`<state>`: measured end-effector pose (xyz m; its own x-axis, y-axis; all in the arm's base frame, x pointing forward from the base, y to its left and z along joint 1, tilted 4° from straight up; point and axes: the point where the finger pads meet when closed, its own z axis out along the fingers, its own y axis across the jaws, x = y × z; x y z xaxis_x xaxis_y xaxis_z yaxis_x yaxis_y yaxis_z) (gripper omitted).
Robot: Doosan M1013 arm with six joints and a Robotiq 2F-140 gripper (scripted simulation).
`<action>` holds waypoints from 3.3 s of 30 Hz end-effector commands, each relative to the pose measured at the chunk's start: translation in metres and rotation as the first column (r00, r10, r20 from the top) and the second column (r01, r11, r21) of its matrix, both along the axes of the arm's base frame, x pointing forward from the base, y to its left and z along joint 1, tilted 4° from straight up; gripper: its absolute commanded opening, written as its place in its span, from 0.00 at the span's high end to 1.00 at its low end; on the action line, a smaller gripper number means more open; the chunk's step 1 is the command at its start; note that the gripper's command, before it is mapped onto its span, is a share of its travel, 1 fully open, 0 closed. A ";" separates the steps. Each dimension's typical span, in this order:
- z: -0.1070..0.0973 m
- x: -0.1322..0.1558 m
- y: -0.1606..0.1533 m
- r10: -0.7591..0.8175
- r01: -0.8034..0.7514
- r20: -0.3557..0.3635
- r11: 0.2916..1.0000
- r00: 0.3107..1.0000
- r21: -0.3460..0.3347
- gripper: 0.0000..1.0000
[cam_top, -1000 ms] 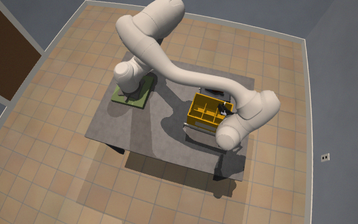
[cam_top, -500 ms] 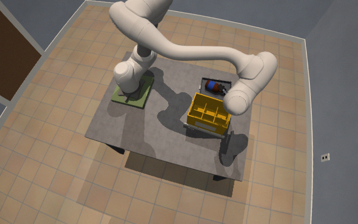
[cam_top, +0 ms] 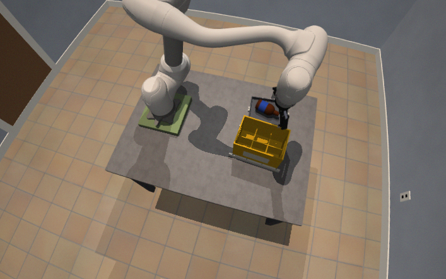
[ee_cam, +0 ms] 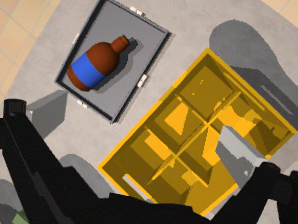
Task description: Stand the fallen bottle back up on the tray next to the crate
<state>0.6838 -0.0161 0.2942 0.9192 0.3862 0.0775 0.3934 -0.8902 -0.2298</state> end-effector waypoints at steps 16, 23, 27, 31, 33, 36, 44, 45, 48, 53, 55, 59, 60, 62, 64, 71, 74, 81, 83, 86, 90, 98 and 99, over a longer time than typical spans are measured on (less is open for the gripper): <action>-0.035 -0.004 0.076 -0.496 0.483 0.021 0.834 0.868 -0.266 0.00; -0.082 0.011 0.125 -0.565 0.549 0.029 0.787 0.824 -0.282 0.00; -0.118 0.017 0.162 -0.613 0.595 0.037 0.749 0.789 -0.292 0.00; -0.133 0.019 0.178 -0.632 0.614 0.042 0.732 0.774 -0.296 0.00; -0.136 0.019 0.180 -0.634 0.616 0.042 0.730 0.772 -0.296 0.00; -0.136 0.019 0.180 -0.635 0.616 0.042 0.730 0.772 -0.296 0.00; -0.136 0.019 0.180 -0.635 0.617 0.042 0.729 0.772 -0.296 0.90; -0.136 0.019 0.180 -0.635 0.617 0.042 0.729 0.772 -0.296 0.90; -0.136 0.019 0.180 -0.635 0.617 0.042 0.729 0.772 -0.296 0.90; -0.136 0.019 0.180 -0.635 0.617 0.042 0.729 0.772 -0.296 0.90; -0.136 0.019 0.180 -0.635 0.617 0.042 0.729 0.772 -0.296 0.90; -0.136 0.019 0.180 -0.635 0.617 0.042 0.729 0.772 -0.296 0.90; -0.136 0.019 0.180 -0.635 0.617 0.042 0.729 0.772 -0.296 0.90; -0.136 0.019 0.180 -0.635 0.617 0.042 0.729 0.772 -0.296 0.90; -0.136 0.019 0.180 -0.635 0.617 0.042 0.729 0.772 -0.296 0.90; -0.136 0.019 0.180 -0.635 0.617 0.042 0.729 0.772 -0.296 0.90; -0.136 0.019 0.180 -0.635 0.617 0.042 0.729 0.772 -0.296 0.90; -0.136 0.019 0.180 -0.635 0.617 0.042 0.729 0.772 -0.296 0.56; -0.136 0.019 0.180 -0.635 0.617 0.042 0.729 0.772 -0.296 0.56; -0.136 0.019 0.180 -0.635 0.617 0.042 0.729 0.772 -0.296 0.56; -0.136 0.019 0.180 -0.635 0.617 0.042 0.729 0.772 -0.296 0.56; -0.136 0.019 0.180 -0.635 0.617 0.042 0.729 0.772 -0.296 0.56; -0.136 0.019 0.180 -0.635 0.617 0.042 0.729 0.772 -0.296 0.56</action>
